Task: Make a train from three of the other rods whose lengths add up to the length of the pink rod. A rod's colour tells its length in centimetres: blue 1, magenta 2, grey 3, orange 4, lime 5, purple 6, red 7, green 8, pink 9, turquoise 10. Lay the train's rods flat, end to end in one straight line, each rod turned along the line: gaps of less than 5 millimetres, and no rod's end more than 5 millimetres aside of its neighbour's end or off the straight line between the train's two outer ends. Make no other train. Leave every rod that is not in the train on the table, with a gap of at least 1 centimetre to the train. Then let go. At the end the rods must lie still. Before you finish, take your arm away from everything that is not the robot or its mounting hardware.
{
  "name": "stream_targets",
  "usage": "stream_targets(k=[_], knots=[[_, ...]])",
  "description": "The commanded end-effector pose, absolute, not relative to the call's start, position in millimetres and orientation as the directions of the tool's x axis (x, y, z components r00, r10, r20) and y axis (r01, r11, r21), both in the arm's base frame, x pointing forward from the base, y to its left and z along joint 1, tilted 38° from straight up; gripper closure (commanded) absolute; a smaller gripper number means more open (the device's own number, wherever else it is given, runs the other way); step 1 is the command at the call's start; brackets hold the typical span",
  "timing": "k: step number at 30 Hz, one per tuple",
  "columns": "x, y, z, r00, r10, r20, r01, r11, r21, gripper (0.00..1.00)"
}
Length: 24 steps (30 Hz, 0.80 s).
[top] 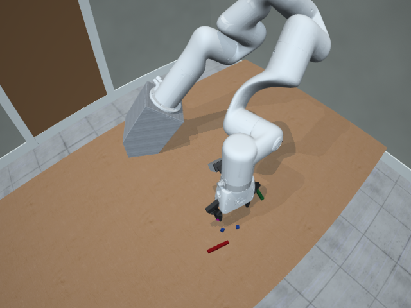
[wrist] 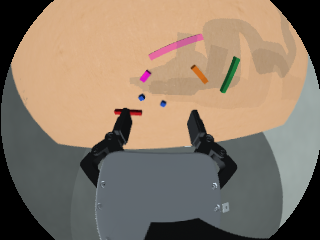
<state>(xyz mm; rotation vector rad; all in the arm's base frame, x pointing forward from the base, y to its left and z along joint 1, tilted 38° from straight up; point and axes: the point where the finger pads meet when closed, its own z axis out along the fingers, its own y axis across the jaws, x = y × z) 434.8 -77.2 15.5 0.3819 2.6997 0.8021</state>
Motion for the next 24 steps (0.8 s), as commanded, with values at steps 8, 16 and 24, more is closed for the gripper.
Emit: stream_targets(k=[8, 16, 24], knots=[[439.7, -100.6, 7.1, -0.920, 0.071, -0.385, -0.133, 0.869, 0.477, 0.00], [441.1, -115.9, 0.6, -0.875, -0.106, -0.473, -0.316, 0.865, 0.390, 0.00], [441.1, -116.5, 0.3, -0.872, -0.113, -0.476, -0.323, 0.864, 0.386, 0.76]])
